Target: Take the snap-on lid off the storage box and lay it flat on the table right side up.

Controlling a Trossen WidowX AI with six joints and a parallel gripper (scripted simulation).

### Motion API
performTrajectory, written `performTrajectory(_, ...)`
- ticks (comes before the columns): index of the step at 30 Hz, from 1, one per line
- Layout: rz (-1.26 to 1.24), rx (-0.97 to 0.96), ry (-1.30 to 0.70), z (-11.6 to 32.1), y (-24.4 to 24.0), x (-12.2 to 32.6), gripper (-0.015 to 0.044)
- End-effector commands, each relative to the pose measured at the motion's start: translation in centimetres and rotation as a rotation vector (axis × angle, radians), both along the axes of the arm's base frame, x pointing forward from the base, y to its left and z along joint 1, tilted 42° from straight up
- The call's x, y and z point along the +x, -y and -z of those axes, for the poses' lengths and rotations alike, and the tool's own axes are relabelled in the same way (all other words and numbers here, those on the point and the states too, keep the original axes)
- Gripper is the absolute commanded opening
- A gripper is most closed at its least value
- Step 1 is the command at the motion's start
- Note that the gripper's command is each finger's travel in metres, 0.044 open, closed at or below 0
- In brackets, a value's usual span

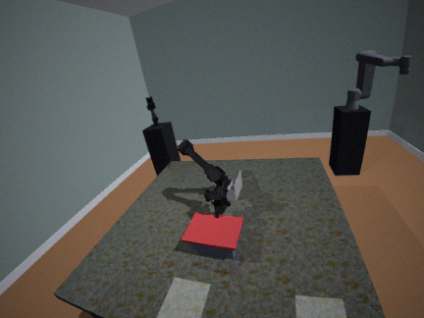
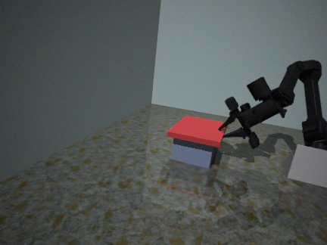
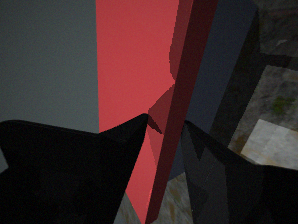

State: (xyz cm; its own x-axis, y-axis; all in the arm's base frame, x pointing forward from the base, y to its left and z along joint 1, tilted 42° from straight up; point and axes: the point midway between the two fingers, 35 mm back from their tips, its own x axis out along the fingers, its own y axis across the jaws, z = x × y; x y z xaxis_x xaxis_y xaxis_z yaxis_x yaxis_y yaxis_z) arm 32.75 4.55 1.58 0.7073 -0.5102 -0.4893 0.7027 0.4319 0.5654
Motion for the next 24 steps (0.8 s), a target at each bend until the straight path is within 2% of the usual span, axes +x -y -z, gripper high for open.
performTrajectory(1, -0.003, 0.000, 0.008, -0.31, -0.30, 0.03, 0.0000)
performTrajectory(24, -0.003, 0.000, 0.008, -0.67, -0.59, 0.02, 0.0000)
